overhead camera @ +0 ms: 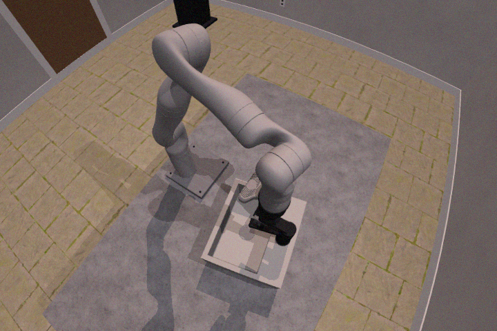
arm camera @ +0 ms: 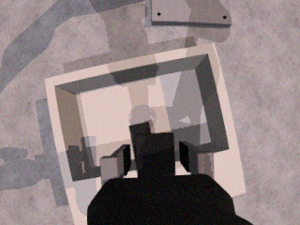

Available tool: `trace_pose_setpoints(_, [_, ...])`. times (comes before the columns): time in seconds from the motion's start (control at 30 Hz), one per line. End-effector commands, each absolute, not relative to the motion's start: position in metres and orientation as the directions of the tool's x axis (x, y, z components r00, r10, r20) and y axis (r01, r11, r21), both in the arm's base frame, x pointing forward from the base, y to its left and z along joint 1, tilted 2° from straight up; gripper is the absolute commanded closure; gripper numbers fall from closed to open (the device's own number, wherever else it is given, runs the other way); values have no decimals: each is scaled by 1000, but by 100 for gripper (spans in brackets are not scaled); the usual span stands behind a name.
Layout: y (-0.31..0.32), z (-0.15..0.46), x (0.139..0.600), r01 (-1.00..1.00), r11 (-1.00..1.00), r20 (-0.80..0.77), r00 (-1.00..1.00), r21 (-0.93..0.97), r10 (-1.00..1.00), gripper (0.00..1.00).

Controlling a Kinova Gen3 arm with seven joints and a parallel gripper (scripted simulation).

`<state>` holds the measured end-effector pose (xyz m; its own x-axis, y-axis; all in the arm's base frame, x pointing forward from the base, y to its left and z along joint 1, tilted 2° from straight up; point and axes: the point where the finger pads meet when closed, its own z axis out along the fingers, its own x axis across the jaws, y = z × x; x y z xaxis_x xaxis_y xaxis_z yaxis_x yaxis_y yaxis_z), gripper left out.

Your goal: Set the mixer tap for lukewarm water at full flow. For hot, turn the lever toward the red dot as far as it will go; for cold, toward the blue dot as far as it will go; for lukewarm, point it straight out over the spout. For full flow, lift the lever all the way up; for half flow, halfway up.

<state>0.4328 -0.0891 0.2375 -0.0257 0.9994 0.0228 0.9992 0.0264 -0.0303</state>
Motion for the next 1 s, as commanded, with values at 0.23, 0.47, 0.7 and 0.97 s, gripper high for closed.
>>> trace_pose_setpoints(0.23, [-89, 238, 433, 999, 26, 23, -26, -28, 999, 100])
trace_pose_setpoints(0.47, [-89, 238, 433, 999, 26, 23, -26, -28, 999, 100])
trace_pose_setpoints(0.7, [-89, 238, 433, 999, 26, 23, -26, -28, 999, 100])
trace_pose_setpoints(0.97, [-89, 238, 433, 999, 26, 23, -26, -28, 999, 100])
